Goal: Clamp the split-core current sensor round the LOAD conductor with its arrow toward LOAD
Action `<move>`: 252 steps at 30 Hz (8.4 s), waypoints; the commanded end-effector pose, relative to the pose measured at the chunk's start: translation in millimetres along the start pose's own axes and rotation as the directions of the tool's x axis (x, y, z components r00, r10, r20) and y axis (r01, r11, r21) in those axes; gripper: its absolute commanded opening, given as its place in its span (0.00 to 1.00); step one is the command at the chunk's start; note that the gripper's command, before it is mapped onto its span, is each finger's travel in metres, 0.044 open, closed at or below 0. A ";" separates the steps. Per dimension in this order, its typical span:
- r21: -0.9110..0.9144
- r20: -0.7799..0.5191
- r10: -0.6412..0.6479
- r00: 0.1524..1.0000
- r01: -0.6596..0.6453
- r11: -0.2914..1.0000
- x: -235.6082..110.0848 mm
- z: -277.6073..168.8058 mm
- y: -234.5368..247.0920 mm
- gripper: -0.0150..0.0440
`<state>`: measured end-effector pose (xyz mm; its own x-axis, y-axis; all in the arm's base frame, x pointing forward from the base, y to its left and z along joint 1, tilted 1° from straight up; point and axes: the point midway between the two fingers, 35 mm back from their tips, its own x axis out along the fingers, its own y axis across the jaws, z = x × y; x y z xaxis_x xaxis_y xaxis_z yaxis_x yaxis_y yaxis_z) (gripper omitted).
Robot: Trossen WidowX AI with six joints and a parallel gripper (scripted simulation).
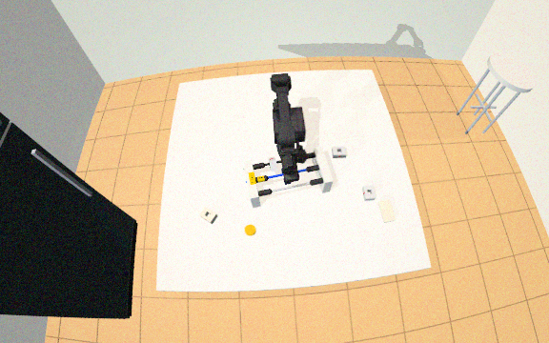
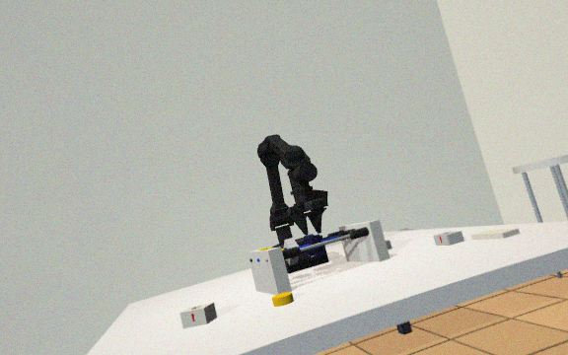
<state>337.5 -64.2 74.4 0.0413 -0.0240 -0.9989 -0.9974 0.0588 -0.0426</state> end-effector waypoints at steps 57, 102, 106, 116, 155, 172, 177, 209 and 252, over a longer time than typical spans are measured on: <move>0.001 -0.001 0.073 0.997 -0.073 0.997 60.3 -6.4 -0.7 0.61; 0.001 -0.001 0.073 0.997 -0.073 0.997 60.3 -6.4 -0.7 0.25; 0.001 -0.001 0.073 0.997 -0.073 0.997 60.3 -6.4 -0.7 0.25; 0.000 -0.002 0.068 0.998 -0.068 0.998 59.3 -6.3 -0.3 0.25; 0.001 -0.008 0.020 1.000 -0.020 1.000 48.5 -6.8 -0.5 0.96; 0.001 -0.008 0.020 1.000 -0.020 1.000 48.5 -6.8 -0.5 0.42; 0.001 -0.008 0.020 1.000 -0.020 1.000 48.5 -6.8 -0.5 0.37; 0.003 -0.010 -0.022 1.000 0.022 1.000 47.8 5.2 1.8 0.25; -0.001 -0.011 -0.011 1.000 0.011 1.000 49.5 12.3 2.5 0.70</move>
<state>337.8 -53.0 24.6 0.0519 -0.0359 -0.9980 -0.9969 0.0575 -0.0539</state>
